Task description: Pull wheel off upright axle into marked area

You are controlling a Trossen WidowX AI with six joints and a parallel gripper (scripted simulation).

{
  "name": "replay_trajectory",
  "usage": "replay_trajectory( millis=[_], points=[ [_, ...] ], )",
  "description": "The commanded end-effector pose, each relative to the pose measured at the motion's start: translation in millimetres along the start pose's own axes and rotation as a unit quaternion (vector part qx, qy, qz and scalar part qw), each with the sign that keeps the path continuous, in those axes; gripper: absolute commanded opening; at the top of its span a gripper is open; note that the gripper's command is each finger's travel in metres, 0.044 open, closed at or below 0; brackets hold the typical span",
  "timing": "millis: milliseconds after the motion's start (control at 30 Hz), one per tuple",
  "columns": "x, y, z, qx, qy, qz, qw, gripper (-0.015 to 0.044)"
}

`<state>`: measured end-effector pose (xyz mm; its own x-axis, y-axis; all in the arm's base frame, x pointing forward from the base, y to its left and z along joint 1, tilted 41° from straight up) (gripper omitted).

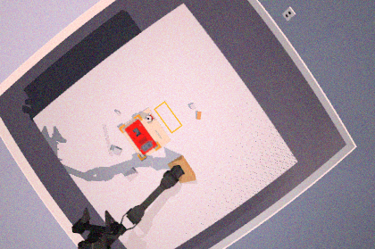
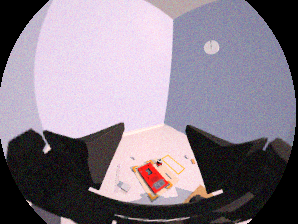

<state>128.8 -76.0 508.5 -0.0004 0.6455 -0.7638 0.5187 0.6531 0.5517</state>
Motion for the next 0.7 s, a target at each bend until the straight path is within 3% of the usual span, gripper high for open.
replay_trajectory(
  millis=[0, 100, 667],
  points=[
    [0, 0, 1, 0.000, 0.001, 0.000, 1.000, 0.0374],
    [-2, -4, 10, -0.005, 0.018, -0.003, 1.000, 0.0300],
    [27, -44, 156, -0.051, 0.251, -0.013, 0.967, 0.0300]
  ],
)
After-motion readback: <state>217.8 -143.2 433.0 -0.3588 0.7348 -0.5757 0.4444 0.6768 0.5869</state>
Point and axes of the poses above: the point midway between the two fingers, 35 mm back from their tips, its own z axis out along the fingers, its own y axis across the jaws, x = y × z, the point moved 1 cm from there along -z, back along the fingers, and after that the axes turned 4 degrees about z, right-handed, at the moved point
